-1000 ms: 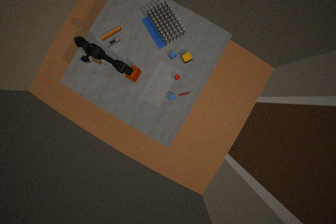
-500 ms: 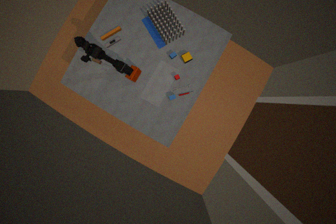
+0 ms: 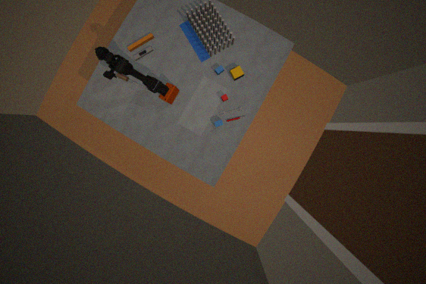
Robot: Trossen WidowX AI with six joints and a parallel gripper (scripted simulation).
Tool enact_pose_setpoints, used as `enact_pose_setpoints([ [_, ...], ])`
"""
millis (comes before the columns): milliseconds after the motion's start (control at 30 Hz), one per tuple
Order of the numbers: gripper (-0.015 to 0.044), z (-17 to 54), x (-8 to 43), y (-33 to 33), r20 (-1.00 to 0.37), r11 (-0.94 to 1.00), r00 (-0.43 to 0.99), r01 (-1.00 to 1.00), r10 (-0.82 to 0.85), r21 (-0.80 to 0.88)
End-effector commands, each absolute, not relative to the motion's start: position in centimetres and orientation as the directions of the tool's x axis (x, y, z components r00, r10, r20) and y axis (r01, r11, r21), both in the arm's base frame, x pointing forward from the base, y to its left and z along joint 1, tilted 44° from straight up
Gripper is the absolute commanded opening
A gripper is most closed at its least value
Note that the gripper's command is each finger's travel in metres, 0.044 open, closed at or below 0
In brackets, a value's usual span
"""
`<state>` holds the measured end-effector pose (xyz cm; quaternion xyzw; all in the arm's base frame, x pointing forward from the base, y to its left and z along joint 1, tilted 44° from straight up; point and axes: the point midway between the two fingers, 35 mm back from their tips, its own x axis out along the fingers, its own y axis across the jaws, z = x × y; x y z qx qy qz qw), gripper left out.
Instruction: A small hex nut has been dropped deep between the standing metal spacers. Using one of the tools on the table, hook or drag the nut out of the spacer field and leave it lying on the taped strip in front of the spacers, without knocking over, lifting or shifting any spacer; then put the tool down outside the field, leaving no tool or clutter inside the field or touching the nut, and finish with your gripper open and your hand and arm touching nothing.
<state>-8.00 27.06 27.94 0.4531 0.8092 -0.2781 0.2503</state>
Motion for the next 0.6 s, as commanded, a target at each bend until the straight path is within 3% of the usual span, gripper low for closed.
enact_pose_setpoints([
  [0, 0.028, 27.3, -8.1, 27.6, -0.659, 0.436, -0.469, 0.87, 0.588, -0.23],
  [567, 0.028, 25.4, -8.2, 29.6, -0.659, 0.436, -0.469, 0.87, 0.588, -0.23],
])
